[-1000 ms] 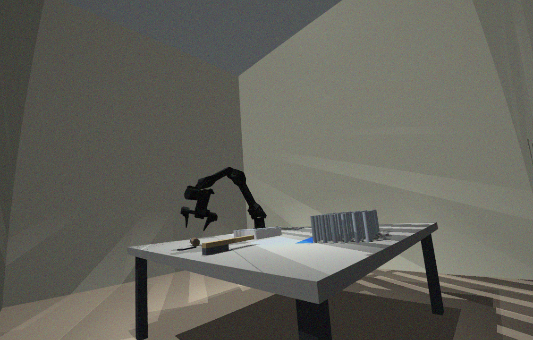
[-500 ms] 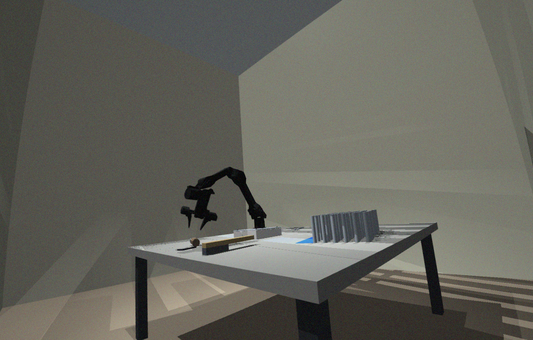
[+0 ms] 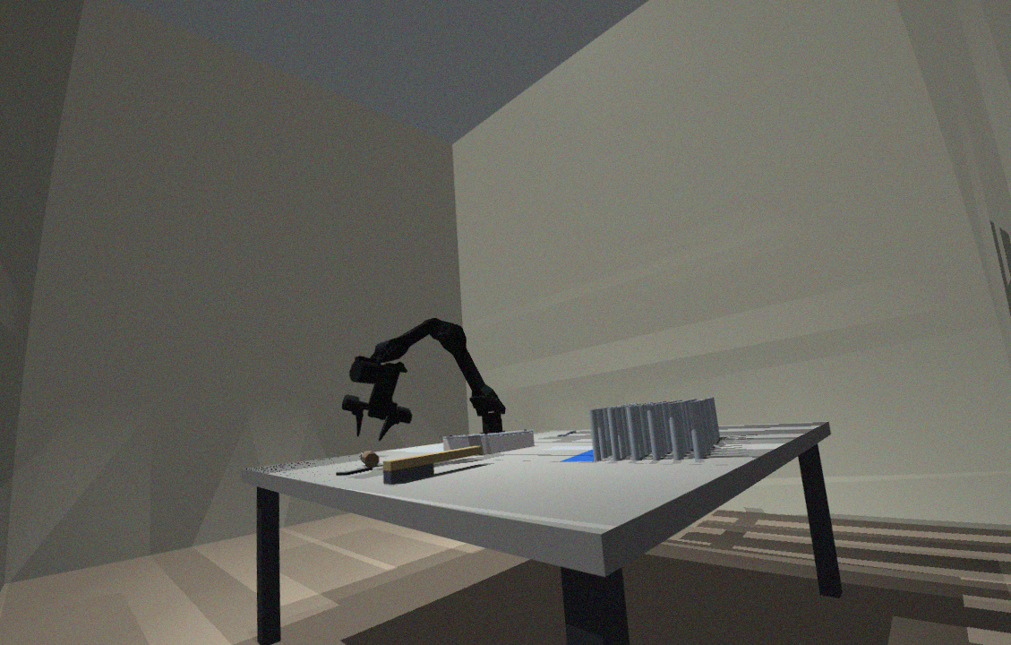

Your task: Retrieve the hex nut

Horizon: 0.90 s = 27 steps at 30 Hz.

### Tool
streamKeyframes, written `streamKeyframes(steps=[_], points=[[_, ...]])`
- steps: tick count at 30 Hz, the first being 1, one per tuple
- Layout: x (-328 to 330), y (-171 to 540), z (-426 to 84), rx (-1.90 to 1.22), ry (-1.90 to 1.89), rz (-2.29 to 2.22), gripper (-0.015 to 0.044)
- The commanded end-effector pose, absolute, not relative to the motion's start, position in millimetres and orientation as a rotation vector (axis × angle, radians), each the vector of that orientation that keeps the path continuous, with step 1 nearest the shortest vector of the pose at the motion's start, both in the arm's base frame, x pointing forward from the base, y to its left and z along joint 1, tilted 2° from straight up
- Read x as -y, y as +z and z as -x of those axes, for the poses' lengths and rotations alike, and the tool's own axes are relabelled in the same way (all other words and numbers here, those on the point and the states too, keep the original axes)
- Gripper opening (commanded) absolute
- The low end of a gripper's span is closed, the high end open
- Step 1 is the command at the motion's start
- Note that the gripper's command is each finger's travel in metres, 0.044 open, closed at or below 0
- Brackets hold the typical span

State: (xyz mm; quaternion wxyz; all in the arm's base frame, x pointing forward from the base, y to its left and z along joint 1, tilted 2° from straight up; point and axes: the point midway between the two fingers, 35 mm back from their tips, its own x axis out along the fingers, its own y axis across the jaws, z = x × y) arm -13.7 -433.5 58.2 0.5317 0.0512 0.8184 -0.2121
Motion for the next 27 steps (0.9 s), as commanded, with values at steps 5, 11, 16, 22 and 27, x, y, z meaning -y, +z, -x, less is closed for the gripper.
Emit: streamKeyframes(steps=[5,11,16,22,27], points=[[433,43,15,-1.958,-0.504,-0.126,0.0280],[434,33,15,-1.958,-0.504,-0.126,0.0280],[433,25,15,-1.958,-0.504,-0.126,0.0280],[433,15,16,-1.958,-0.504,-0.126,0.0280],[432,7,16,-1.958,-0.504,-0.126,0.0280]])
